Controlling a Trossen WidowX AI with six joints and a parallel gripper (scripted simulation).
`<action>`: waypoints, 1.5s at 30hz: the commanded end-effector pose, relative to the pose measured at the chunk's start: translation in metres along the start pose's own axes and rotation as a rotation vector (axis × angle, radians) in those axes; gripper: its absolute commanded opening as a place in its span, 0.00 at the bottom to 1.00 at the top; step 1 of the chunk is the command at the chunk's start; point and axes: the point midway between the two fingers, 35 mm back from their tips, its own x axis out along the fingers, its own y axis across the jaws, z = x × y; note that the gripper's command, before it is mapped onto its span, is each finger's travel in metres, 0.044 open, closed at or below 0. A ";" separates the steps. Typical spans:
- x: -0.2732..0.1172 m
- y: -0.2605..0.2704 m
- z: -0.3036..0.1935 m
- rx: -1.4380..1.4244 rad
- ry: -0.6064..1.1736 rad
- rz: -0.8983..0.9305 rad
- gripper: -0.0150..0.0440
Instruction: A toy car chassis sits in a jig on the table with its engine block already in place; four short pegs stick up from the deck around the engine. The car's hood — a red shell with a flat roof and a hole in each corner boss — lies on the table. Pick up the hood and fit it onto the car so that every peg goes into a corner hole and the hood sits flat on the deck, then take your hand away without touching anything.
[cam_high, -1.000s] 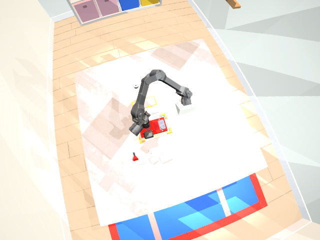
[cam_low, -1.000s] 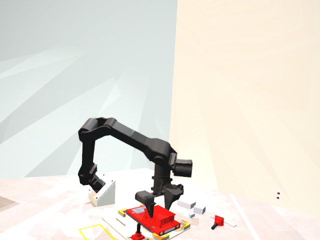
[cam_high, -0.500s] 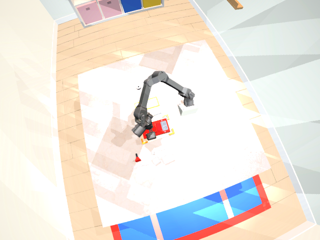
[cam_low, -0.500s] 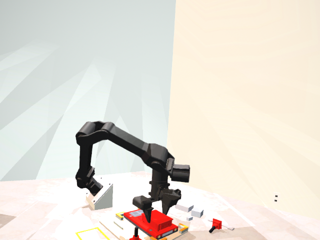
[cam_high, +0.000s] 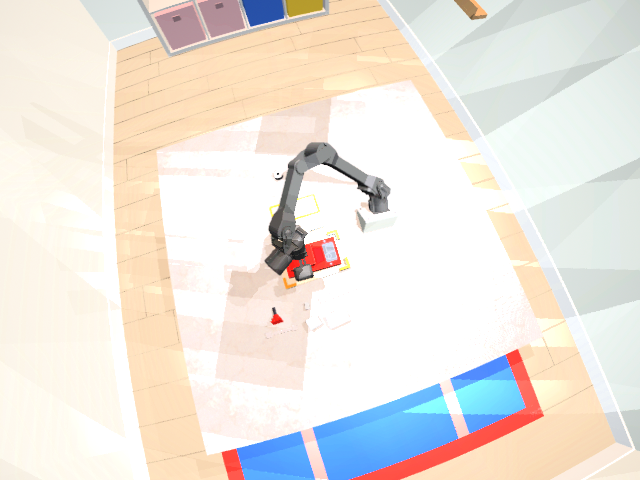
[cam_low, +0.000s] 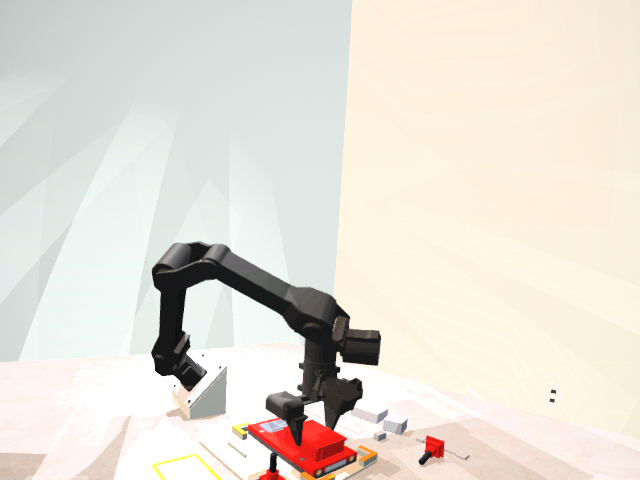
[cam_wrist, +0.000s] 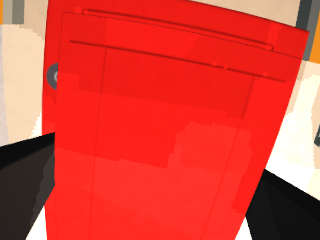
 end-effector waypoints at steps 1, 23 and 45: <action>0.000 0.000 0.000 0.000 0.000 0.000 0.48; -0.063 0.001 0.001 -0.001 0.002 0.001 1.00; -0.071 0.001 0.000 -0.001 0.002 0.001 1.00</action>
